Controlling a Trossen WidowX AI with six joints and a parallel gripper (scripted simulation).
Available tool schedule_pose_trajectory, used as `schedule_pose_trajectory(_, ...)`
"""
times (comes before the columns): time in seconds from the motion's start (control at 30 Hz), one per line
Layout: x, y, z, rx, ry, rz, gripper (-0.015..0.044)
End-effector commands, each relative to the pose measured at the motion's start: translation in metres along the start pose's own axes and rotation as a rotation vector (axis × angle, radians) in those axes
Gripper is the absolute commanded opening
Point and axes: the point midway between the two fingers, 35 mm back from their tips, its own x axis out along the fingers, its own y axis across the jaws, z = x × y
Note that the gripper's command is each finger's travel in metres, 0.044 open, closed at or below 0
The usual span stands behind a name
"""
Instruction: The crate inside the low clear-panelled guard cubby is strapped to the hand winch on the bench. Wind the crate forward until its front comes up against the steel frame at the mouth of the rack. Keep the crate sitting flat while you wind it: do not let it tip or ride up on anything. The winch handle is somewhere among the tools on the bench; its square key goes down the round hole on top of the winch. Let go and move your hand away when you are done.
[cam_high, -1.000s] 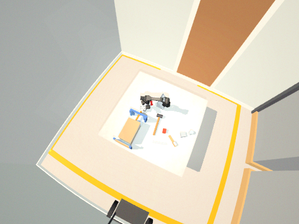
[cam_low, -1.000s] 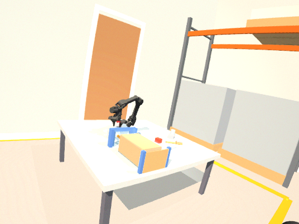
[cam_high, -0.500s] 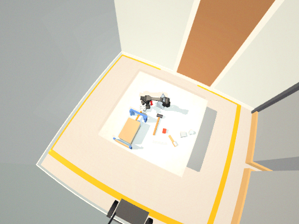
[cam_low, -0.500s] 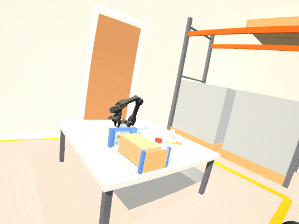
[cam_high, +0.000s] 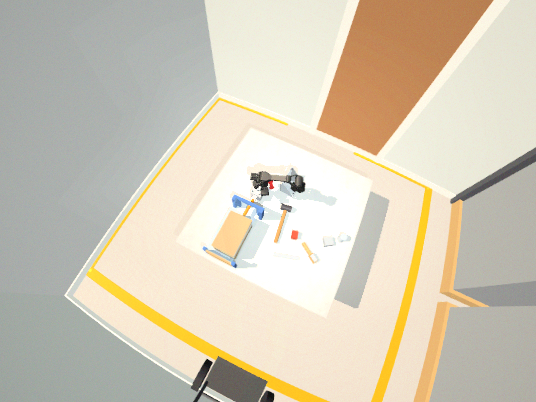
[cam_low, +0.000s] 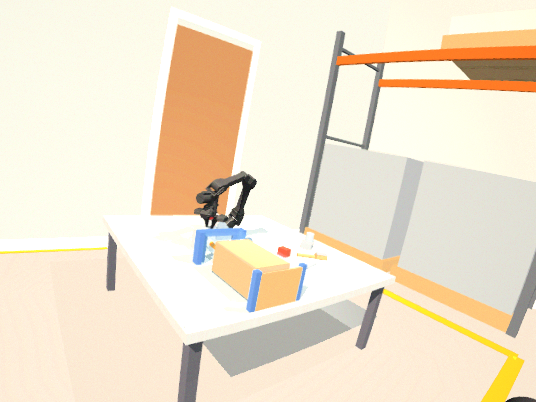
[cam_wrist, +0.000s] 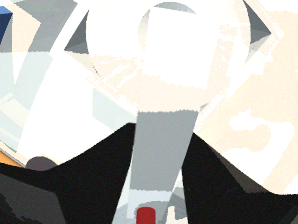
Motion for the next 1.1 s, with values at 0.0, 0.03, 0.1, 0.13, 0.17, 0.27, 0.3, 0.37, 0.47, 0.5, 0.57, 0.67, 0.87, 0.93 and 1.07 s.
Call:
schedule_pose_trajectory(0.0, -0.0032, 0.0016, 0.0024, -0.003, 0.036, -0.026, 0.0)
schedule_pose_trajectory(0.03, -0.0036, 0.0019, 0.0028, -0.002, 0.044, -0.029, 0.0)
schedule_pose_trajectory(0.1, -0.004, 0.0022, 0.0031, -0.001, 0.049, -0.032, 0.0)
schedule_pose_trajectory(0.13, -0.004, 0.0022, 0.0031, -0.001, 0.049, -0.032, 0.0)
schedule_pose_trajectory(0.17, -0.0039, 0.0021, 0.0031, -0.001, 0.047, -0.03, 0.0)
schedule_pose_trajectory(0.27, -0.0037, 0.0019, 0.0028, -0.001, 0.037, -0.021, 0.0)
schedule_pose_trajectory(0.3, -0.0038, 0.002, 0.0029, -0.001, 0.037, -0.021, 0.0)
schedule_pose_trajectory(0.37, -0.0041, 0.0021, 0.003, -0.002, 0.037, -0.021, 0.0)
schedule_pose_trajectory(0.47, -0.0042, 0.0021, 0.0031, -0.002, 0.037, -0.021, 0.0)
schedule_pose_trajectory(0.5, -0.0042, 0.0021, 0.0031, -0.002, 0.037, -0.021, 0.0)
schedule_pose_trajectory(0.57, -0.0042, 0.0021, 0.0031, -0.002, 0.037, -0.021, 0.0)
schedule_pose_trajectory(0.67, -0.0019, 0.0021, 0.0031, -0.002, 0.04, -0.022, 0.0)
schedule_pose_trajectory(0.87, -0.0007, 0.0023, 0.0032, 0.003, 0.041, -0.023, 0.0)
schedule_pose_trajectory(0.93, -0.0004, 0.0039, 0.0033, 0.037, 0.042, -0.021, 0.0)
schedule_pose_trajectory(1.07, 0.0007, 0.0058, 0.0035, 0.076, 0.043, -0.019, 0.0)
